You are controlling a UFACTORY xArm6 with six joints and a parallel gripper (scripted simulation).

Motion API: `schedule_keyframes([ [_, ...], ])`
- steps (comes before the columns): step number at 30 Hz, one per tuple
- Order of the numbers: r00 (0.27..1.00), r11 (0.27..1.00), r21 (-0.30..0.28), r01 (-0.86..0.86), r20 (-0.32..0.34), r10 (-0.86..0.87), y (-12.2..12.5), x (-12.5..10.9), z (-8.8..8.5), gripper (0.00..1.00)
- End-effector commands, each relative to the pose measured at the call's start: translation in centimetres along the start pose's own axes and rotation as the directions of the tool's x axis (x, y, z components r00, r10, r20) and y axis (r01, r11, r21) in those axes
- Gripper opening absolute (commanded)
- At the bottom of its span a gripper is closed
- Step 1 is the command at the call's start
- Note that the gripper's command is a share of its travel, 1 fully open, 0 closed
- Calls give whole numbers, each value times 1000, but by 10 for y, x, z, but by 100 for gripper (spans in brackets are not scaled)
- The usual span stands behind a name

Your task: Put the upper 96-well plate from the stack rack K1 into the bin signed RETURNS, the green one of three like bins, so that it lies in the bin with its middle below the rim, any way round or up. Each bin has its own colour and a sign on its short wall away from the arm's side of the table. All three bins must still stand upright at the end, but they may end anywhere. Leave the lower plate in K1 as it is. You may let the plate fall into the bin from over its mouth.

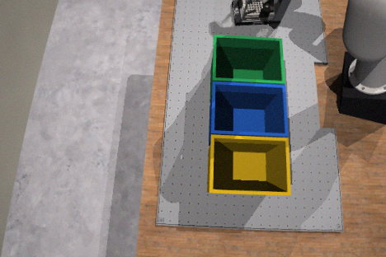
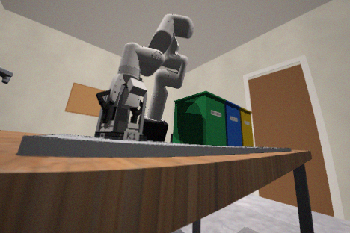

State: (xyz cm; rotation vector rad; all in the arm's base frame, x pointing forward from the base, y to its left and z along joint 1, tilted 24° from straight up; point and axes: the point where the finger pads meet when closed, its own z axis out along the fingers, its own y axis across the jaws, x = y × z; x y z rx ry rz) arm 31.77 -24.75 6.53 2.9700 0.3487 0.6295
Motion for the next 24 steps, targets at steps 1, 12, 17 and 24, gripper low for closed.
schedule_keyframes([
  [1,1000,1000,-3,0,-1,0,1,1,-2,0],
  [12,1000,1000,-3,0,-2,0,1,1,-10,0],
  [17,1000,1000,-3,0,-2,0,1,1,-12,0],
  [24,1000,1000,-3,0,-2,0,1,1,-16,0],
])
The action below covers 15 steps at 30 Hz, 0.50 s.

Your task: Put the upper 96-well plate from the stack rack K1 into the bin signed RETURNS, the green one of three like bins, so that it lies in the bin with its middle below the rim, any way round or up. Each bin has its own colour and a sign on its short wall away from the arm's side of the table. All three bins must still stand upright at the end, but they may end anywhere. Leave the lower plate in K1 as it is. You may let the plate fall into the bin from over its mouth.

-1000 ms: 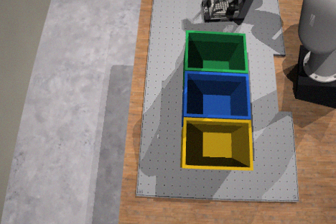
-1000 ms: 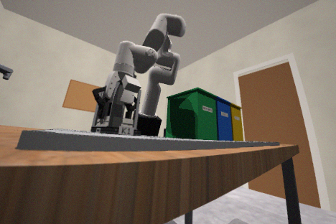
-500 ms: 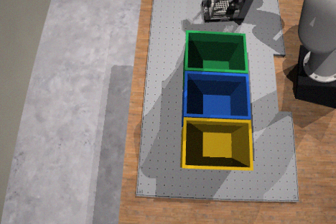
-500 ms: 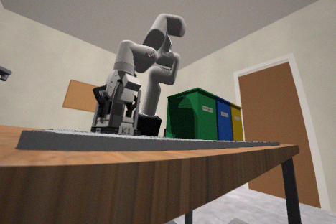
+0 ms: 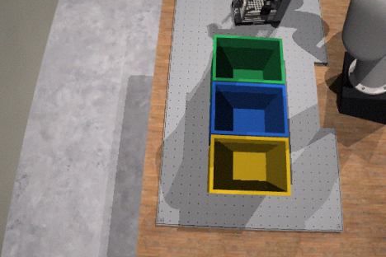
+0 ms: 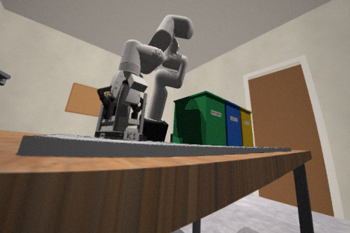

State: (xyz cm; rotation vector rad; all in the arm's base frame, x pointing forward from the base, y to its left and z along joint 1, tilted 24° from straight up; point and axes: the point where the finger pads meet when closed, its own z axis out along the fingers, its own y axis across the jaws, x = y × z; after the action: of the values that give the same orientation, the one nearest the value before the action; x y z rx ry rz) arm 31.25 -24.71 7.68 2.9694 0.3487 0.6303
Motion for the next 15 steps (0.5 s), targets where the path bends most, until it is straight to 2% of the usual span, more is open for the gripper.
schedule_keyframes([
  [1,1000,1000,-2,0,-1,0,1,1,-4,0],
  [15,1000,1000,-2,0,-1,0,1,1,-8,0],
])
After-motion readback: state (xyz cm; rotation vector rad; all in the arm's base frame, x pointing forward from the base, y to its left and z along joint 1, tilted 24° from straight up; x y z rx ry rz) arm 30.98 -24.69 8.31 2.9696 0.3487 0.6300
